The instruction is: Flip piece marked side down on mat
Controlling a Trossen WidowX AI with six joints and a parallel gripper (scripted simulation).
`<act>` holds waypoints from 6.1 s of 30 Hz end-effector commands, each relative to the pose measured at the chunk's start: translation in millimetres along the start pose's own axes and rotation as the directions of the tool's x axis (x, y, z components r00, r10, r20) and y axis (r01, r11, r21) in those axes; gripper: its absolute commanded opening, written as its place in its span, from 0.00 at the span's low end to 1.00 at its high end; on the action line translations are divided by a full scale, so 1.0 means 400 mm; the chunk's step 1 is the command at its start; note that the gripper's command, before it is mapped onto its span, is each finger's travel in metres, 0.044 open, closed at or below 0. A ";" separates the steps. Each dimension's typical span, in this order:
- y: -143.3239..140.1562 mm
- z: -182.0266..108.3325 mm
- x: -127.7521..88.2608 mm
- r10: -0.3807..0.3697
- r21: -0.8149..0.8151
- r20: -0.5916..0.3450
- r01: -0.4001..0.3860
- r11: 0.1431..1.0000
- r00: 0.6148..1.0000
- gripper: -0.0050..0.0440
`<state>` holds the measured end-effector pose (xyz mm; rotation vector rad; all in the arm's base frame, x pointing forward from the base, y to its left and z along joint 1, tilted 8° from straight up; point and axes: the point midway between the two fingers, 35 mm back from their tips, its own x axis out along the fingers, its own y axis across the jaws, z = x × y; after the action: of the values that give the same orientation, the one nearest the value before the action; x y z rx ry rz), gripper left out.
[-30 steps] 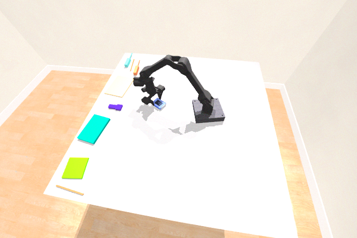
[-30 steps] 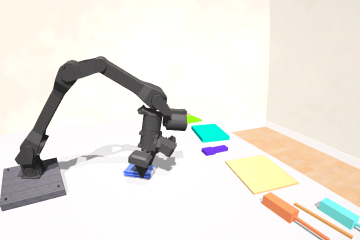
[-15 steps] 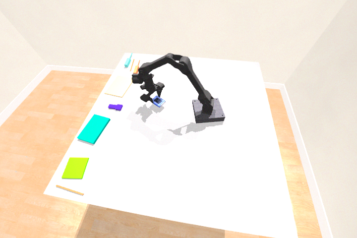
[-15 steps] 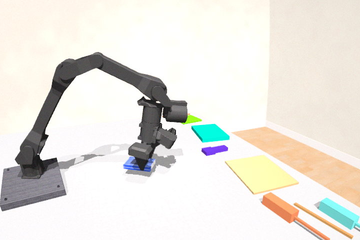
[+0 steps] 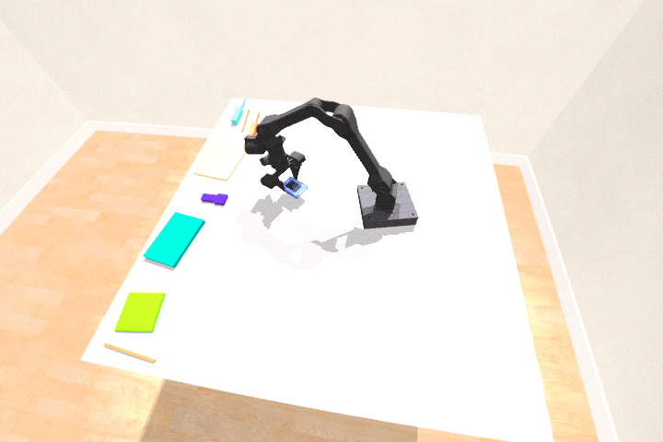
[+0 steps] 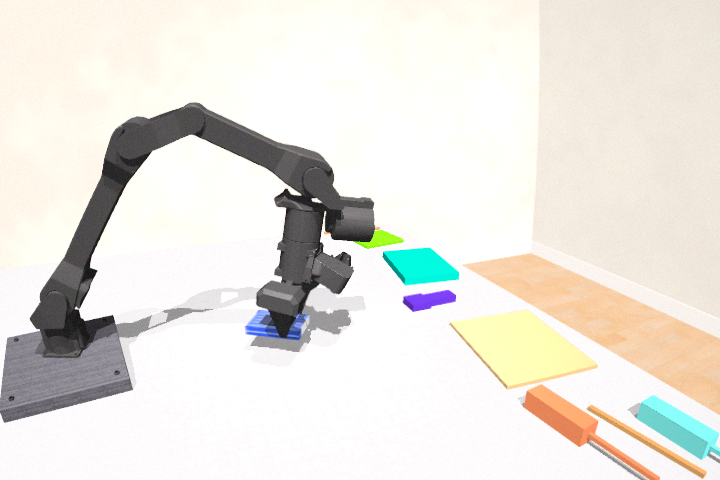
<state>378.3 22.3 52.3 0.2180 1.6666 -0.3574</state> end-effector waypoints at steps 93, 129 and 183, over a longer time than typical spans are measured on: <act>0.118 0.144 -0.157 0.216 -0.385 0.609 0.046 0.922 0.763 0.10; 0.153 0.223 -0.163 0.312 -0.394 0.792 0.048 0.918 0.524 0.10; 0.199 0.348 -0.205 0.404 -0.404 0.915 0.069 0.912 0.009 0.10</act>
<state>541.3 52.1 118.7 -0.1204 0.1755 0.0491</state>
